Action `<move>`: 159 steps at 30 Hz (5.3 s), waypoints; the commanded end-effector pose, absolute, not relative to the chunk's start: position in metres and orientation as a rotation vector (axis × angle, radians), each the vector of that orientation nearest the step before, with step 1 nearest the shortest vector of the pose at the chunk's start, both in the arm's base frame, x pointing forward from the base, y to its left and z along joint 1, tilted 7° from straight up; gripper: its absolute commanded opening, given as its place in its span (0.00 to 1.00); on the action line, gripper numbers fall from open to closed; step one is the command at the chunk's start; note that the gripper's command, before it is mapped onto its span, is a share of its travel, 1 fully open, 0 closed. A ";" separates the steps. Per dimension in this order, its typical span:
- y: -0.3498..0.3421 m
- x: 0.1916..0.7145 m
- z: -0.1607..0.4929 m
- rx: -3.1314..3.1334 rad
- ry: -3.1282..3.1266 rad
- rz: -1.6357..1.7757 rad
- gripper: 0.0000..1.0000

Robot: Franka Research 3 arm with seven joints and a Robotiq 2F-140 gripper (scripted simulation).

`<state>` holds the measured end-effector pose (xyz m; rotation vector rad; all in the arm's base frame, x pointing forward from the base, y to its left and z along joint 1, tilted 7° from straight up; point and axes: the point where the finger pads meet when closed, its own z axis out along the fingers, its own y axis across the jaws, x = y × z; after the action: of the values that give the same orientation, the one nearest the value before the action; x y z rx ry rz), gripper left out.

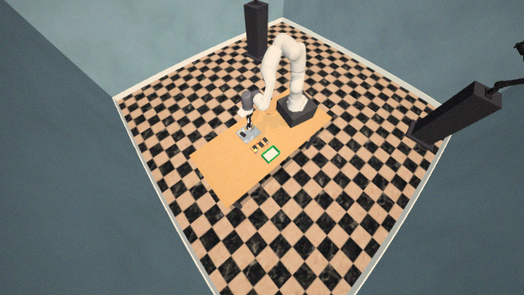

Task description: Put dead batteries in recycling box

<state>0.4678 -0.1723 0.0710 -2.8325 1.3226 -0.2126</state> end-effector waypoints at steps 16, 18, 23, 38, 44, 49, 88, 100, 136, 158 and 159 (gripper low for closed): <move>-0.171 0.465 0.070 -2.124 2.233 -0.176 0.16; -0.171 0.465 0.070 -2.087 2.265 -0.174 0.16; -0.171 0.465 0.070 -2.081 2.270 -0.174 0.16; -0.159 0.428 0.065 -2.081 2.270 -0.174 0.16; -0.159 0.428 0.065 -2.074 2.276 -0.174 0.16; -0.159 0.428 0.065 -2.030 2.313 -0.172 0.16; -0.163 0.436 -0.005 -2.016 2.324 -0.171 0.16; -0.163 0.436 -0.005 -2.016 2.324 -0.171 0.16; -0.163 0.436 -0.005 -2.002 2.335 -0.171 0.16; -0.163 0.439 -0.004 -2.002 2.335 -0.171 0.16; -0.163 0.439 -0.004 -2.002 2.335 -0.171 0.16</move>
<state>0.4383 -0.1622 -0.0045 -2.0131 2.3271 -0.1699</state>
